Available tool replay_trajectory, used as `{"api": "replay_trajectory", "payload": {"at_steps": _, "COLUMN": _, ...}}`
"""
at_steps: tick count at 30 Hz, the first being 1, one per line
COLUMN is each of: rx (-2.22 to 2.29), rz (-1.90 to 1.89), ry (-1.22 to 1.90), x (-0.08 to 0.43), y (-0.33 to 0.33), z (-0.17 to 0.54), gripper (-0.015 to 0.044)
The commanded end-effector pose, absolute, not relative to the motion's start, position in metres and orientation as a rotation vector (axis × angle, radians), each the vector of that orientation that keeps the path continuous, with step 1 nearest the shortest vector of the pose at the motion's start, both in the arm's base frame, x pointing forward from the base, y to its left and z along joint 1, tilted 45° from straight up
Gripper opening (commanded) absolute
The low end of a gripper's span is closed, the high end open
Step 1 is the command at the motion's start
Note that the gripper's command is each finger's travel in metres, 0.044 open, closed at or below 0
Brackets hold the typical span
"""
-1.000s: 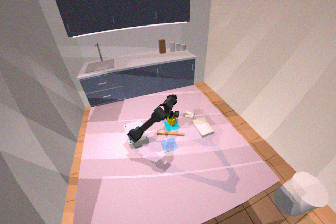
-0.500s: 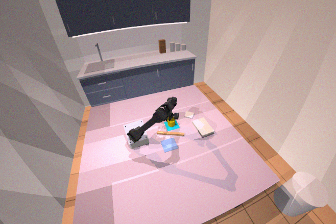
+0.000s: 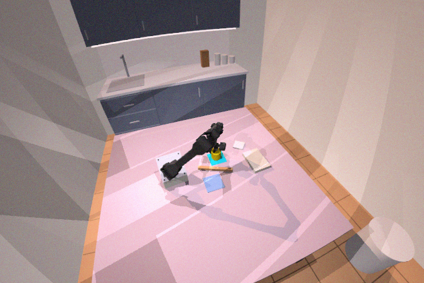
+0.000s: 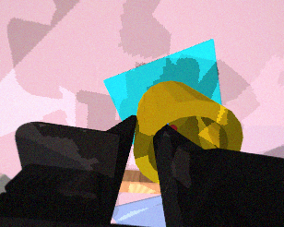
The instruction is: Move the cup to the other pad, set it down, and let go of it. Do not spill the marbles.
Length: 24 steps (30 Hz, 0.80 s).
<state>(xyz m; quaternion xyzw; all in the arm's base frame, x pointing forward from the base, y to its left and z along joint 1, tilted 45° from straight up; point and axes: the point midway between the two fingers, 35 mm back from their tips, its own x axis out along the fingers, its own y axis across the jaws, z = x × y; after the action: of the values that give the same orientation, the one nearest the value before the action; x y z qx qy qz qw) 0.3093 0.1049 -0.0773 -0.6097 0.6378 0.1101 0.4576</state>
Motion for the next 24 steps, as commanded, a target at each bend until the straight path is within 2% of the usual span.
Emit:
{"api": "replay_trajectory", "payload": {"at_steps": 1, "rx": -1.502, "rz": 0.271, "ry": 1.572, "x": 0.309, "y": 0.105, "z": -0.077, "gripper": 0.0147}}
{"api": "replay_trajectory", "payload": {"at_steps": 24, "rx": -1.505, "rz": 0.274, "ry": 1.571, "x": 0.306, "y": 0.126, "z": -0.056, "gripper": 0.0147}}
